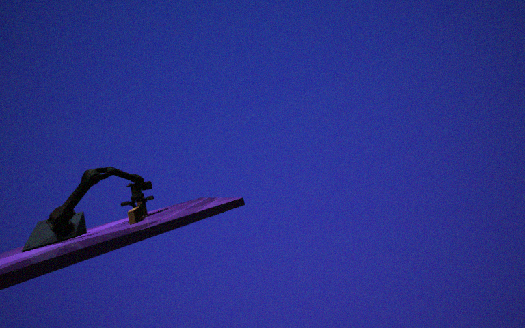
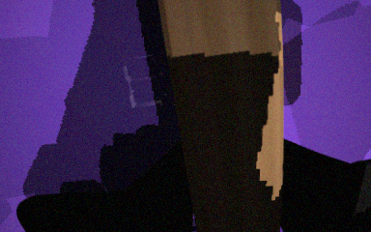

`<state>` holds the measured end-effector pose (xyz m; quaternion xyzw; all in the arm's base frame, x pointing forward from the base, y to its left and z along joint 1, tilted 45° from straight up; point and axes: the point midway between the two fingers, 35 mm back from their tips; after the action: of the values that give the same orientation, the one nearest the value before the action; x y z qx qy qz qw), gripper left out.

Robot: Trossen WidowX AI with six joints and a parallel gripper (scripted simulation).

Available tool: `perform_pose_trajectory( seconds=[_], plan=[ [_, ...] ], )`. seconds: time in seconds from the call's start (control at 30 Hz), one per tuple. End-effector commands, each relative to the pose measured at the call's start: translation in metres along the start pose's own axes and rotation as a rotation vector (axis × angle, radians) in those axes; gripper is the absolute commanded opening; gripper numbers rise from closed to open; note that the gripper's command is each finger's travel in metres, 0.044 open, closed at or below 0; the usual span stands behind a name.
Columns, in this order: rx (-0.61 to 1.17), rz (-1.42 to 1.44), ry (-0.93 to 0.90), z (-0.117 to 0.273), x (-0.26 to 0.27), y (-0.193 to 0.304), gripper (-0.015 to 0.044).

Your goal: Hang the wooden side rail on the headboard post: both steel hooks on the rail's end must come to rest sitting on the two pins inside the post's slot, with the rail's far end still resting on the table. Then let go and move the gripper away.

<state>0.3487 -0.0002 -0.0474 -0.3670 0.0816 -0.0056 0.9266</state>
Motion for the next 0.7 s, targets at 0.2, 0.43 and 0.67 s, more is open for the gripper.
perform_pose_trajectory(
  seconds=[0.2, 0.43, 0.67],
  plan=[
    [0.003, -0.002, -0.004, 0.001, 0.0002, 0.0031, 0.0],
    [0.003, -0.002, -0.004, 0.0005, 0.001, 0.0037, 0.0],
    [0.003, -0.002, -0.004, 0.0011, 0.0016, 0.0041, 0.0]
  ],
)
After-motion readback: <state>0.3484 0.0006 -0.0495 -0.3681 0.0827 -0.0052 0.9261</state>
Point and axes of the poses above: the point midway between the two fingers, 35 mm back from their tips, its own z axis back along the fingers, its own x axis across the jaws, y = z × x, and after that the axes turned 10 degrees about z, right-handed
